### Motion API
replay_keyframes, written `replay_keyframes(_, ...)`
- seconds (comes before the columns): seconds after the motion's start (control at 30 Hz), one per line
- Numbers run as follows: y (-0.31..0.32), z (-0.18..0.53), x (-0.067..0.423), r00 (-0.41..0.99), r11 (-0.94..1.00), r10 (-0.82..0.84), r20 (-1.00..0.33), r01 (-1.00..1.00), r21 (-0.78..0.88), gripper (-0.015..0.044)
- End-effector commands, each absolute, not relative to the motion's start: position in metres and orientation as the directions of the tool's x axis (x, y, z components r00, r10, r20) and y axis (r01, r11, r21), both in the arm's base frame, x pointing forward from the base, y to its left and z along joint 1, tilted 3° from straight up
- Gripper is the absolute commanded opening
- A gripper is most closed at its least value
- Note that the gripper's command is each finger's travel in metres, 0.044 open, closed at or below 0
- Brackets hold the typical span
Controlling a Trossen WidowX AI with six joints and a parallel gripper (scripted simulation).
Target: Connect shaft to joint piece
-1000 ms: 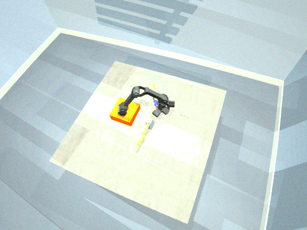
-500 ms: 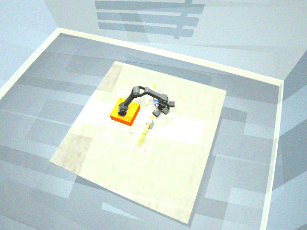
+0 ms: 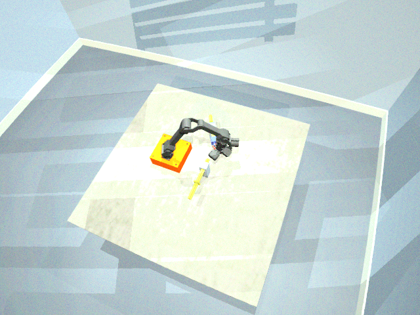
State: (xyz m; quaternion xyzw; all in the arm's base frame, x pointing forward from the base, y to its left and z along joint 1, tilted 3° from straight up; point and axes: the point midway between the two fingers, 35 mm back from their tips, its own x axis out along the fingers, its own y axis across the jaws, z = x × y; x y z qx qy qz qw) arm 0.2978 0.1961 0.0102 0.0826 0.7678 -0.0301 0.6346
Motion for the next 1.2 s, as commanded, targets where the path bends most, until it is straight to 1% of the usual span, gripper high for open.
replay_keyframes(0.0,0.196,0.010,0.298,-0.181,0.985,0.089,-0.979,0.165,0.059,0.0121)
replay_keyframes(0.13,0.196,0.010,0.298,-0.181,0.985,0.089,-0.979,0.165,0.059,0.0016)
replay_keyframes(0.17,0.196,0.010,0.298,-0.181,0.985,0.089,-0.979,0.165,0.059,0.0000)
replay_keyframes(0.37,0.196,0.010,0.298,-0.173,0.982,0.090,-0.981,0.178,0.059,0.0000)
replay_keyframes(0.77,0.188,0.014,0.300,-0.054,0.931,0.094,-0.994,0.359,0.068,0.0000)
replay_keyframes(1.17,0.180,0.018,0.299,0.045,0.852,0.060,-0.997,0.519,0.075,0.0000)
